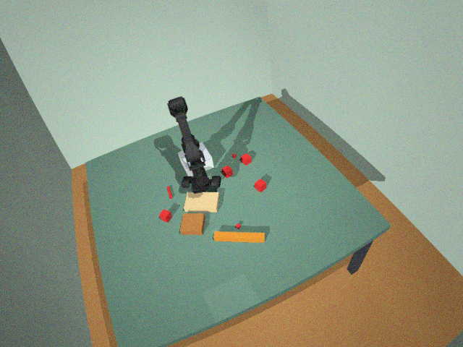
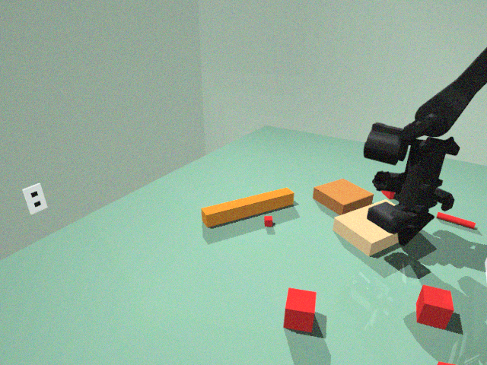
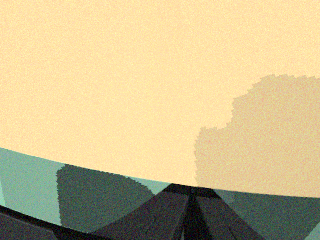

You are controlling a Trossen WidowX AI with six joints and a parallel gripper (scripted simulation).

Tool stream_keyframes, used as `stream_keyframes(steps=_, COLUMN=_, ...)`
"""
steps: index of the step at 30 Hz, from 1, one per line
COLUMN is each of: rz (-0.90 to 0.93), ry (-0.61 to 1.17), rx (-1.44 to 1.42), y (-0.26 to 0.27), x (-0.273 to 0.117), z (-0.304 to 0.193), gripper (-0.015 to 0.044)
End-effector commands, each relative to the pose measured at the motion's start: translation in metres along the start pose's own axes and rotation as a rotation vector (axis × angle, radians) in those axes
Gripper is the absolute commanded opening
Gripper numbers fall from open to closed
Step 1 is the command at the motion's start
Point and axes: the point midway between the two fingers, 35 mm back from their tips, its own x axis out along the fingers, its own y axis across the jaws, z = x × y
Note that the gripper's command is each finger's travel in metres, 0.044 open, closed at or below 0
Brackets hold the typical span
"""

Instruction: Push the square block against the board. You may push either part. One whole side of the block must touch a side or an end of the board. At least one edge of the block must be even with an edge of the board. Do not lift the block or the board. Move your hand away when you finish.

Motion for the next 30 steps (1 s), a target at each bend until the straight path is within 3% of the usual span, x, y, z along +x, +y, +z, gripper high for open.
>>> stream_keyframes(steps=1, rz=-0.006, ry=0.003, rx=-0.004, y=-0.001, x=0.001, z=0.006, gripper=0.0)
stream_keyframes(steps=13, rz=-0.006, ry=0.002, rx=-0.004, y=-0.001, x=0.001, z=0.025, gripper=0.0)
stream_keyframes(steps=30, rz=-0.006, ry=0.003, rx=-0.004, y=0.001, x=0.001, z=0.002, gripper=0.0)
